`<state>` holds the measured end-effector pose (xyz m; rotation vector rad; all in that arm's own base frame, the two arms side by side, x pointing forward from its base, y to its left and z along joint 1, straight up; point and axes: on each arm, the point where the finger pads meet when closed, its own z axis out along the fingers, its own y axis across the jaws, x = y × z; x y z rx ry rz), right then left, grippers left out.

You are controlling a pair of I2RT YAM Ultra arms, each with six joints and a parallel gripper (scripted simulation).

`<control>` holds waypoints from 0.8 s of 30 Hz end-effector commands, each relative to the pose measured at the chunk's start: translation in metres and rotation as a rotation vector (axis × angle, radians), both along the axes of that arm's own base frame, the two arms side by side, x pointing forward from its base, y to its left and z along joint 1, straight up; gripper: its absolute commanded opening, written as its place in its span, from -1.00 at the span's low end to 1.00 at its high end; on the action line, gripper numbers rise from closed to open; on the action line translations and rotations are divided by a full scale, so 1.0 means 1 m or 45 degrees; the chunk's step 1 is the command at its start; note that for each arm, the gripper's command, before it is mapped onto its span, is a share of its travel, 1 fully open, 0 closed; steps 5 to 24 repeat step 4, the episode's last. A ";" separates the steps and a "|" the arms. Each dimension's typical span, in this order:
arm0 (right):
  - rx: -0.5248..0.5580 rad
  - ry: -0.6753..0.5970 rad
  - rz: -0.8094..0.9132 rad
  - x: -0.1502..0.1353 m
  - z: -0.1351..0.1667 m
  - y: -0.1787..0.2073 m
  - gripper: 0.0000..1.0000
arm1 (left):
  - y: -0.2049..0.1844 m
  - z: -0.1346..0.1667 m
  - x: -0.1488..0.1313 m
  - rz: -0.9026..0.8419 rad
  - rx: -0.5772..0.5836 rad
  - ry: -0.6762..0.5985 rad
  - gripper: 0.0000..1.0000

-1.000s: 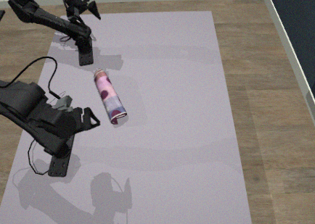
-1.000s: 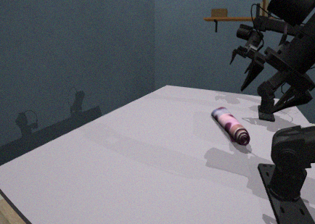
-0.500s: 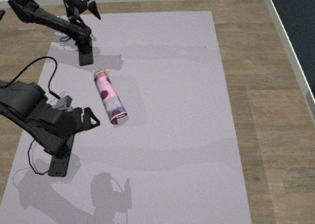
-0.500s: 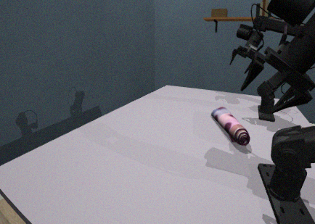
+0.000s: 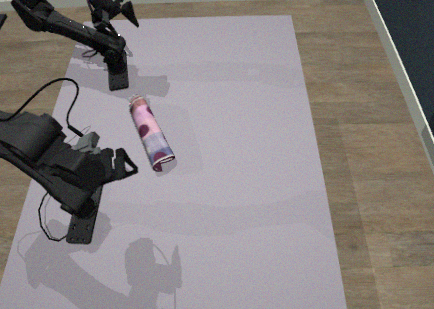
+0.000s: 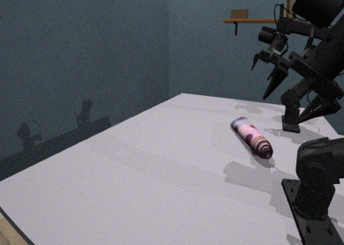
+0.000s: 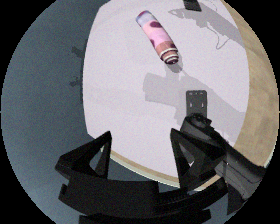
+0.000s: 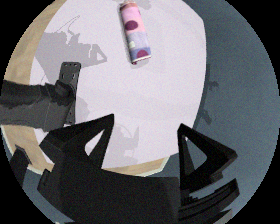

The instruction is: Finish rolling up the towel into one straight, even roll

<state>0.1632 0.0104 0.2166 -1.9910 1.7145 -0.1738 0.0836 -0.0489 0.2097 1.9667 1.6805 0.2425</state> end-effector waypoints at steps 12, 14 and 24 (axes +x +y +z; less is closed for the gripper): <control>0.116 -0.061 0.132 -0.007 0.003 0.001 0.70 | 0.001 0.010 -0.004 -0.066 -0.122 0.016 0.70; 0.116 -0.061 0.132 -0.007 0.003 0.001 0.70 | 0.001 0.010 -0.004 -0.066 -0.122 0.016 0.70; 0.116 -0.061 0.132 -0.007 0.003 0.001 0.70 | 0.001 0.010 -0.004 -0.066 -0.122 0.016 0.70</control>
